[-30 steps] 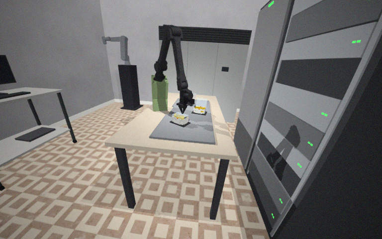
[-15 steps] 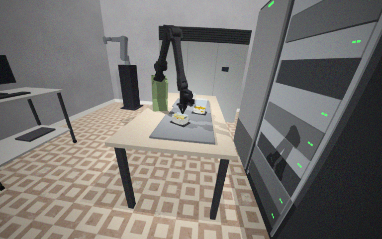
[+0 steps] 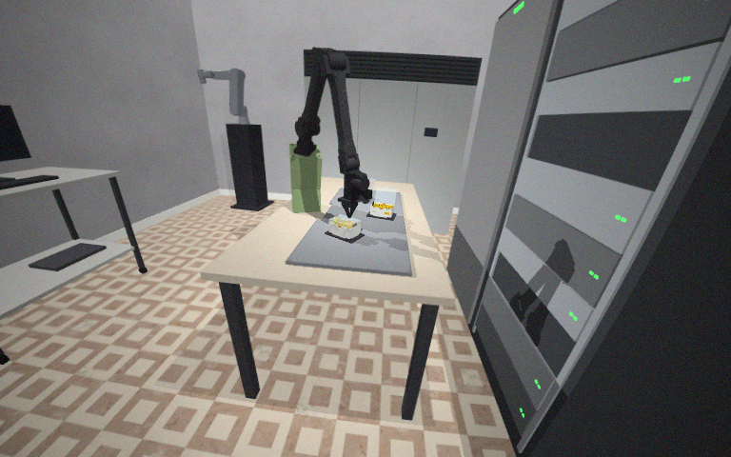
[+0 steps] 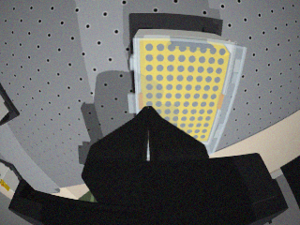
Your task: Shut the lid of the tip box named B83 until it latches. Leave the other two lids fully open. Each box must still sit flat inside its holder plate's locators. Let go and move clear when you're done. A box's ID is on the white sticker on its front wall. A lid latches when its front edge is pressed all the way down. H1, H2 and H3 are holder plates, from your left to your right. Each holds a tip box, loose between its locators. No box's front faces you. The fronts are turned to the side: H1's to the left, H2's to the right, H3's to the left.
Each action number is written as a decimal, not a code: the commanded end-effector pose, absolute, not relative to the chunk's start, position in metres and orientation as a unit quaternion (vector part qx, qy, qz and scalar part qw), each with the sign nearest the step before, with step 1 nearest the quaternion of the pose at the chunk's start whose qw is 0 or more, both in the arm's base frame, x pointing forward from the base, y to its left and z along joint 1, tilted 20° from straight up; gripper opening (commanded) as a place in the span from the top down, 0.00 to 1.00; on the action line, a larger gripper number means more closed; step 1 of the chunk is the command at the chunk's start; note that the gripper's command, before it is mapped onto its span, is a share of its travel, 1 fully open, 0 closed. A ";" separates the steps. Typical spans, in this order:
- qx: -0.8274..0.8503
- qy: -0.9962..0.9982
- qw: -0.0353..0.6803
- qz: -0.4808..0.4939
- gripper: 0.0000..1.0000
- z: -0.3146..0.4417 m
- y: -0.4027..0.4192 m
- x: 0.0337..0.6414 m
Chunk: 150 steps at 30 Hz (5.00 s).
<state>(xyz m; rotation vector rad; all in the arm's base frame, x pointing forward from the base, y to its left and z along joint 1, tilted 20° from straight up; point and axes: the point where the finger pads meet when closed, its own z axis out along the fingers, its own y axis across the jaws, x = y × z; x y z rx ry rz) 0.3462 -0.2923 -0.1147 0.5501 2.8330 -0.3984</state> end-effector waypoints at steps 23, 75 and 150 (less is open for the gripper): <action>0.191 0.965 0.117 -0.139 1.00 -0.128 -0.304 0.350; 0.190 0.965 0.116 -0.137 1.00 -0.109 -0.294 0.350; 0.189 0.967 0.107 -0.132 1.00 -0.071 -0.274 0.337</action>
